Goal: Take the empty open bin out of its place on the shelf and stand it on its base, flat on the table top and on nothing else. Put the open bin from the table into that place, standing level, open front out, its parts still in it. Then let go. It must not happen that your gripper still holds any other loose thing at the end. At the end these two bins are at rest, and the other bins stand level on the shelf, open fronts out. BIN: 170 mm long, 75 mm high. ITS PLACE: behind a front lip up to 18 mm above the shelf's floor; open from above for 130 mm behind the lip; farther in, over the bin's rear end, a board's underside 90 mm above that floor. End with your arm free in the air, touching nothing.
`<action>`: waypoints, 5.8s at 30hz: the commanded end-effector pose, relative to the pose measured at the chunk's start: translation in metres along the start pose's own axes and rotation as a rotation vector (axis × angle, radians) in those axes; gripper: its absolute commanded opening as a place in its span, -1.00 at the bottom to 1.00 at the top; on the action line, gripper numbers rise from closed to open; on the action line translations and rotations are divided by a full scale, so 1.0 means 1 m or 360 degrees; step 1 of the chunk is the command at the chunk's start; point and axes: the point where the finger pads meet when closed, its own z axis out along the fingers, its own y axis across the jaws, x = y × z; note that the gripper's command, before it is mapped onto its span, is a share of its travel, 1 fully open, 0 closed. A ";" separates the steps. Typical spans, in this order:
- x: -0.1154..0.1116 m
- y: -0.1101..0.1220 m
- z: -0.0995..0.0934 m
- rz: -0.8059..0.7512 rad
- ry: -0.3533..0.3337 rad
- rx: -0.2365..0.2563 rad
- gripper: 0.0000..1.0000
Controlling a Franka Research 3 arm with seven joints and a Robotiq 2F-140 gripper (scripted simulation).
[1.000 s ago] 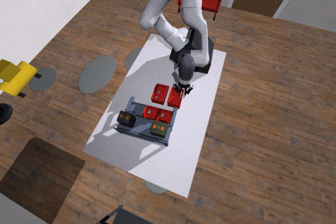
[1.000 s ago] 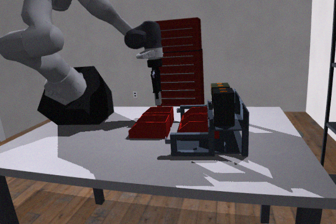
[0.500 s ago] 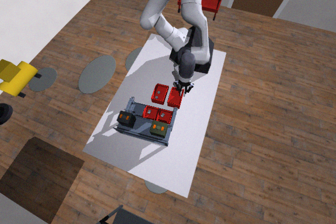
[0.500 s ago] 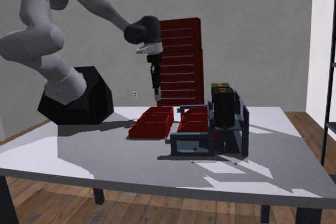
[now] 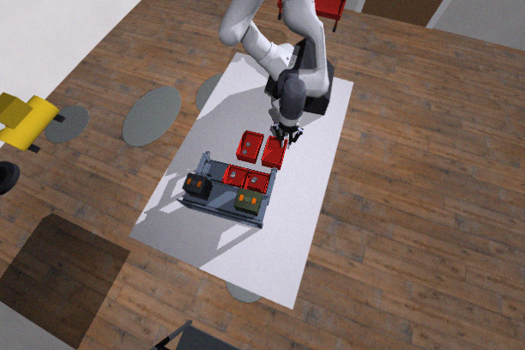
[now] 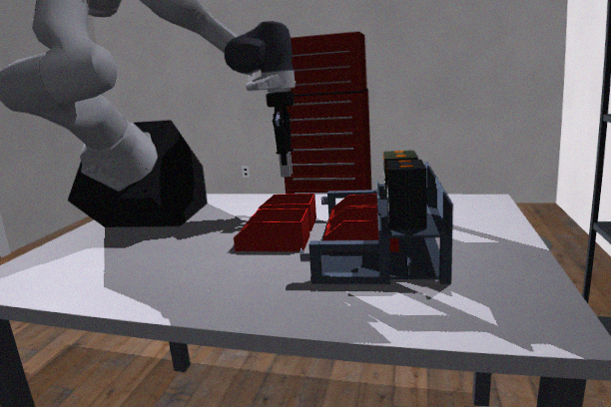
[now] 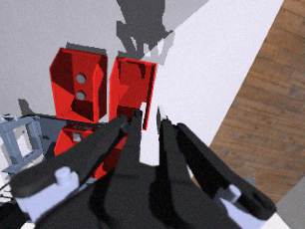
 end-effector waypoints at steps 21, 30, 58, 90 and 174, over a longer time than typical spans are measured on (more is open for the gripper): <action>0.002 -0.001 -0.013 0.0009 0.0012 0.0005 -0.69; 0.002 -0.001 -0.013 0.0009 0.0012 0.0005 -1.00; -0.002 -0.111 -0.025 0.0018 0.0003 0.0009 -1.00; 0.003 -0.138 -0.025 0.0019 0.0012 0.0005 -0.69; 0.003 -0.138 0.043 0.0019 0.0012 0.0005 -0.69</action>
